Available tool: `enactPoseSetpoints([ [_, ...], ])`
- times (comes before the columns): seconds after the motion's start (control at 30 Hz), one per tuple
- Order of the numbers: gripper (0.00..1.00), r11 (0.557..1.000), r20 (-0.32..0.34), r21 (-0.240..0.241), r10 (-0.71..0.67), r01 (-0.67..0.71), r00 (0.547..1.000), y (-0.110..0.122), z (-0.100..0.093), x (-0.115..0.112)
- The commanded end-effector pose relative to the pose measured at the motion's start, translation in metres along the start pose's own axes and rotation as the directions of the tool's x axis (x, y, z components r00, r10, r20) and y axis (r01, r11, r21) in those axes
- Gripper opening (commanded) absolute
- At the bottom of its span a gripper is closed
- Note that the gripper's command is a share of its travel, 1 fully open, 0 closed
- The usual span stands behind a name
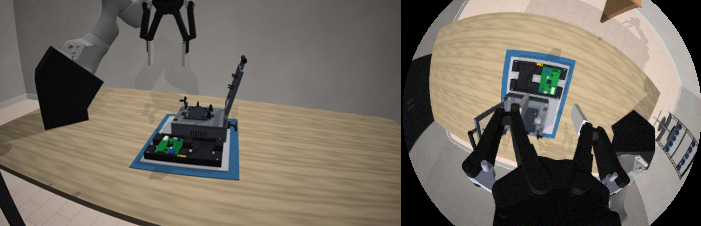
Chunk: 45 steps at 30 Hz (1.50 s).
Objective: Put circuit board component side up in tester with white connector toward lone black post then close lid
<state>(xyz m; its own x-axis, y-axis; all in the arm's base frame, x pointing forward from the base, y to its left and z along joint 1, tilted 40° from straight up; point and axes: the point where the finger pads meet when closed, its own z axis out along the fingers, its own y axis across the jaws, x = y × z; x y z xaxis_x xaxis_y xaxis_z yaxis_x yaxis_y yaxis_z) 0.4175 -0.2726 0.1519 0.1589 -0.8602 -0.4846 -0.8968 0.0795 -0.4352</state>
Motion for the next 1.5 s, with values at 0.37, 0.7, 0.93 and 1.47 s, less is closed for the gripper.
enactPoseSetpoints([
  [0.37, 0.58, 1.0, -0.013, 0.006, -0.014, 0.015, 1.0, -0.003, 0.066, 0.005],
  [0.7, 0.58, 1.0, -0.013, 0.006, -0.014, 0.015, 1.0, -0.004, 0.115, 0.006],
  [0.93, 0.58, 1.0, -0.013, 0.006, -0.014, 0.015, 1.0, -0.004, 0.136, 0.006],
  [1.47, 0.58, 1.0, -0.013, 0.006, -0.014, 0.015, 1.0, -0.004, 0.177, 0.006],
])
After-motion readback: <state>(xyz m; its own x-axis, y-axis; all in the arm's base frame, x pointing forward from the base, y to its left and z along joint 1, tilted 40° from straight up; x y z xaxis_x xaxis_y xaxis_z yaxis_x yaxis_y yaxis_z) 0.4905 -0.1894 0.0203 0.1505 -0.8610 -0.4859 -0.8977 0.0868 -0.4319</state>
